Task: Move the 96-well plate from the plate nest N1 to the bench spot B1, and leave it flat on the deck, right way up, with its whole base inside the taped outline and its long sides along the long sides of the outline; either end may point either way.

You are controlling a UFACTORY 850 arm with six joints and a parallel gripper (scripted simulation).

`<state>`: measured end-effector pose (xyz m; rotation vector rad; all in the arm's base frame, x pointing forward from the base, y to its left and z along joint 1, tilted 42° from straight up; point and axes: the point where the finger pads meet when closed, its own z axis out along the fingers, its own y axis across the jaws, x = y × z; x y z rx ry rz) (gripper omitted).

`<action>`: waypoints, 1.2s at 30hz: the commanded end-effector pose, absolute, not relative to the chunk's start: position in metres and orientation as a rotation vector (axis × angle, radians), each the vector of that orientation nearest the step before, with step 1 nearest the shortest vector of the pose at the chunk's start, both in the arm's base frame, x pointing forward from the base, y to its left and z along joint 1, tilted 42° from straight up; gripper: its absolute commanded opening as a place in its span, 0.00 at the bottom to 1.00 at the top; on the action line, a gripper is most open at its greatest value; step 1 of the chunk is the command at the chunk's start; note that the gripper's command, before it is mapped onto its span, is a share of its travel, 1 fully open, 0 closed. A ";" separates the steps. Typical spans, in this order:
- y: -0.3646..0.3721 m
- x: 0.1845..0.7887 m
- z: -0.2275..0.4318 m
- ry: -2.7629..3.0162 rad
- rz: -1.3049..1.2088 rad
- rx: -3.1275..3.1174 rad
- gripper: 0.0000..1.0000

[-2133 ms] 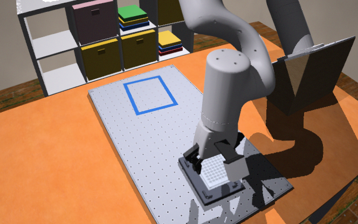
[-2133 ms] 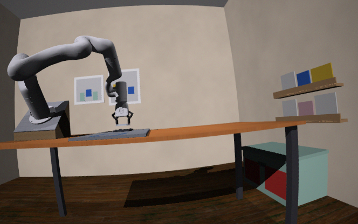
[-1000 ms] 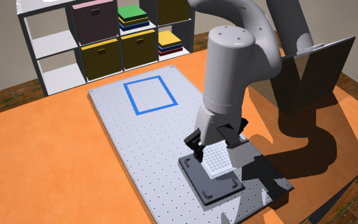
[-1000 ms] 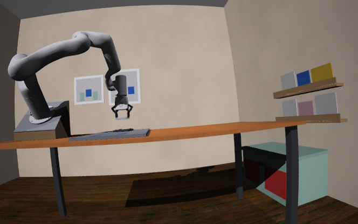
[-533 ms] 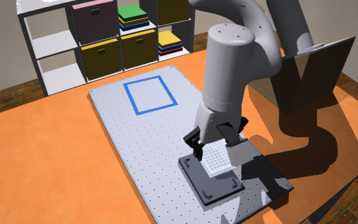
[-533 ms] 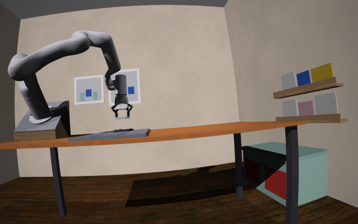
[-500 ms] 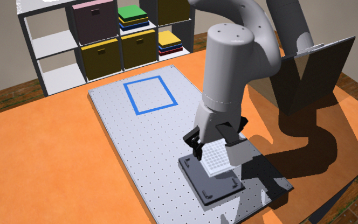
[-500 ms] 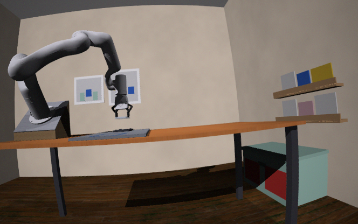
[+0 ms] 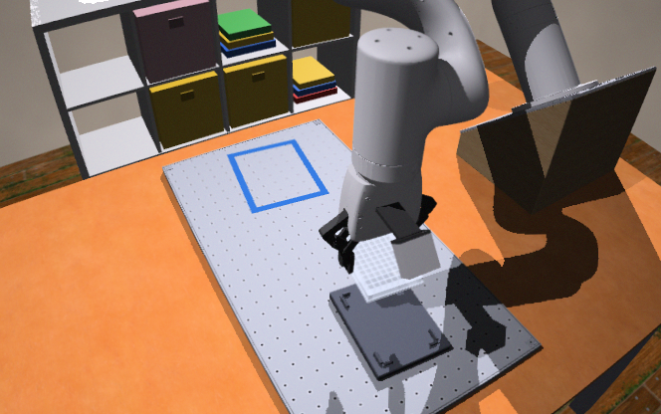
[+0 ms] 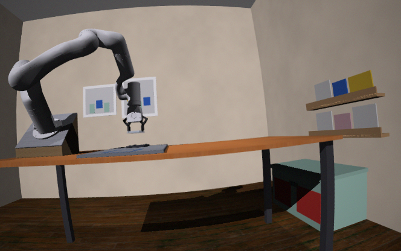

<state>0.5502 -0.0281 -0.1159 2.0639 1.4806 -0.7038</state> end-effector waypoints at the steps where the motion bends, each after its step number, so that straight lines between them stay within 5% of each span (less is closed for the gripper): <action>1: -0.030 0.551 -0.113 1.481 -0.700 2.064 0.00; 36: -0.107 0.532 -0.046 1.481 -0.701 2.064 0.00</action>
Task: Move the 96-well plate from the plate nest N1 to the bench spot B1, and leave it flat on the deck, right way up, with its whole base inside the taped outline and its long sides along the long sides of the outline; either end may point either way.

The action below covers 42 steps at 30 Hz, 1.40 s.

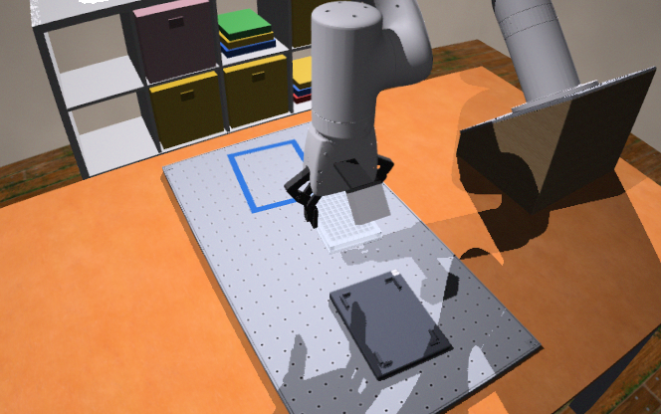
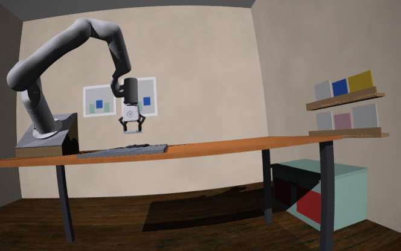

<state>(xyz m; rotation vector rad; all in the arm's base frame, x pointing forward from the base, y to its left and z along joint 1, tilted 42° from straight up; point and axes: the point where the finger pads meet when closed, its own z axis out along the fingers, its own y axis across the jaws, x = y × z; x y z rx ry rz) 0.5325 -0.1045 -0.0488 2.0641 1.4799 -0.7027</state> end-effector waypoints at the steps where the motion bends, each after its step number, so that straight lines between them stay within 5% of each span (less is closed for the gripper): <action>1: -0.109 0.532 -0.044 1.481 -0.701 2.063 0.00; 42: -0.201 0.510 0.036 1.481 -0.701 2.063 0.00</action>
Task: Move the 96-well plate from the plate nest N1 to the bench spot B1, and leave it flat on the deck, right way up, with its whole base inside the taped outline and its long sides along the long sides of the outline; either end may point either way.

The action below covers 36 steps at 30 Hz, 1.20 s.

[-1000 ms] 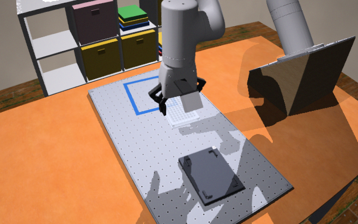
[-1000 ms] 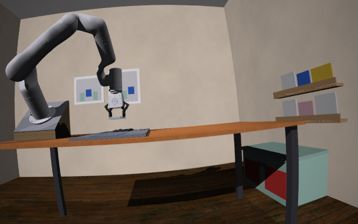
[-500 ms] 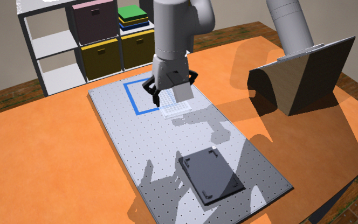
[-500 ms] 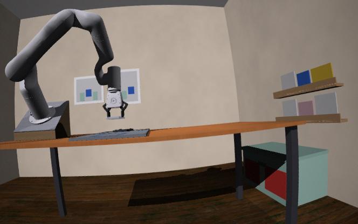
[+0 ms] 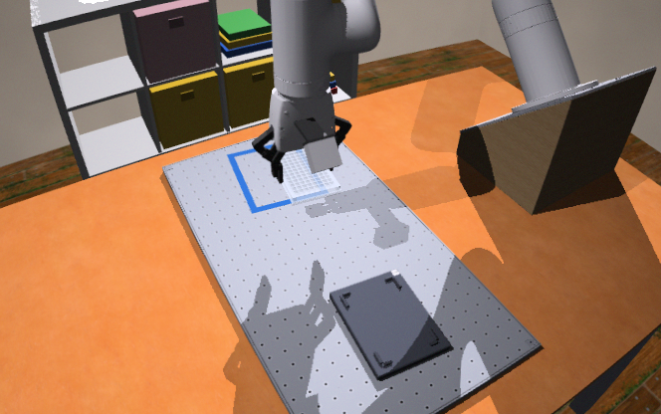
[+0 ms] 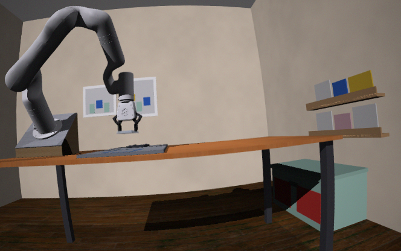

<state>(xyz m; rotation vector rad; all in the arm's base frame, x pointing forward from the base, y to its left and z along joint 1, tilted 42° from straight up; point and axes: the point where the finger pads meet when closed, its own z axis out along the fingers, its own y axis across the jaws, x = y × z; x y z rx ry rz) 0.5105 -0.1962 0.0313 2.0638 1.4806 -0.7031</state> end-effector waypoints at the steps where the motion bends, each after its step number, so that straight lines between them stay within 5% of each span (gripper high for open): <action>1: -0.203 0.510 0.038 1.481 -0.701 2.063 0.00; 36: -0.280 0.491 0.105 1.481 -0.701 2.063 0.00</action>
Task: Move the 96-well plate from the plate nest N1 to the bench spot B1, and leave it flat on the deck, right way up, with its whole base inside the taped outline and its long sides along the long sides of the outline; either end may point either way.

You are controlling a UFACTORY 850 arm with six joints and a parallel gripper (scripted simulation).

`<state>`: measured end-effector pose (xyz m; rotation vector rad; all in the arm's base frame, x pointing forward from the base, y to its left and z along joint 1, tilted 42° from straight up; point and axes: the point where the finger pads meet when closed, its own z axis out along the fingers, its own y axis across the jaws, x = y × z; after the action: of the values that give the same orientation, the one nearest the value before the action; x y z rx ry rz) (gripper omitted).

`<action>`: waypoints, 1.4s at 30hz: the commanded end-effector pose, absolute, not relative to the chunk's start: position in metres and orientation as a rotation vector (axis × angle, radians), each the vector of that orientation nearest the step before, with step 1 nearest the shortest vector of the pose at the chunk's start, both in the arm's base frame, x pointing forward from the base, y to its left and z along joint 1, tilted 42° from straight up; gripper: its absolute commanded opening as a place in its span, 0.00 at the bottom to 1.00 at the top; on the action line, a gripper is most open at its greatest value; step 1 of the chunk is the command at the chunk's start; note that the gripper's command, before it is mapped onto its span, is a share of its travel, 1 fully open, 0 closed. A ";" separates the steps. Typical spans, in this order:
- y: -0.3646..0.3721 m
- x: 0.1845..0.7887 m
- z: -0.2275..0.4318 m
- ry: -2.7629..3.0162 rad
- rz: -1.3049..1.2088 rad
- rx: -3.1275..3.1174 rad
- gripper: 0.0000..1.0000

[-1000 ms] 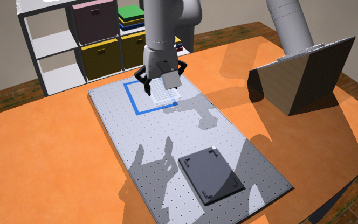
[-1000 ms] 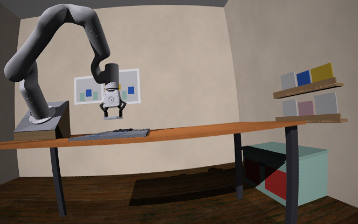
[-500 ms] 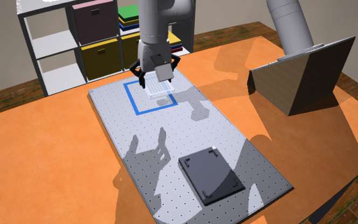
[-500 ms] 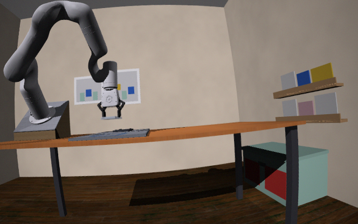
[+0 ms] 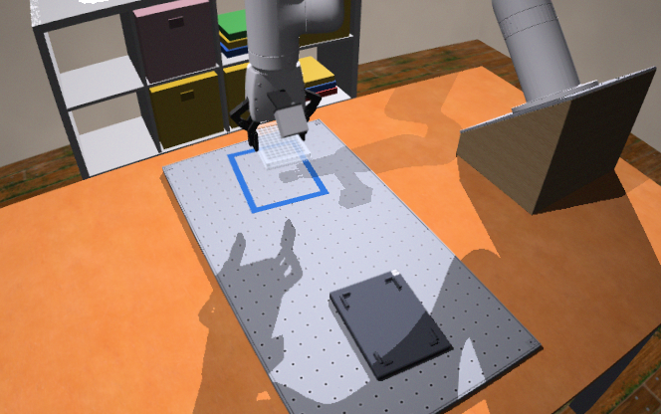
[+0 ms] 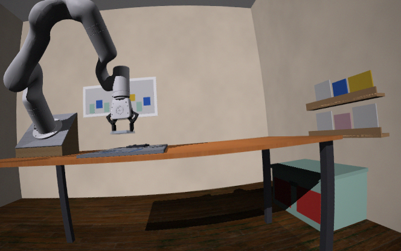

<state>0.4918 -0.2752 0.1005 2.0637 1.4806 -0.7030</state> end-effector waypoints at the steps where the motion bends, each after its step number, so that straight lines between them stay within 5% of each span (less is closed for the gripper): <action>1: -0.282 0.491 0.107 1.481 -0.701 2.063 0.00; 42: -0.293 0.488 0.117 1.481 -0.701 2.063 0.00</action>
<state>0.4877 -0.2931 0.1162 2.0638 1.4809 -0.7029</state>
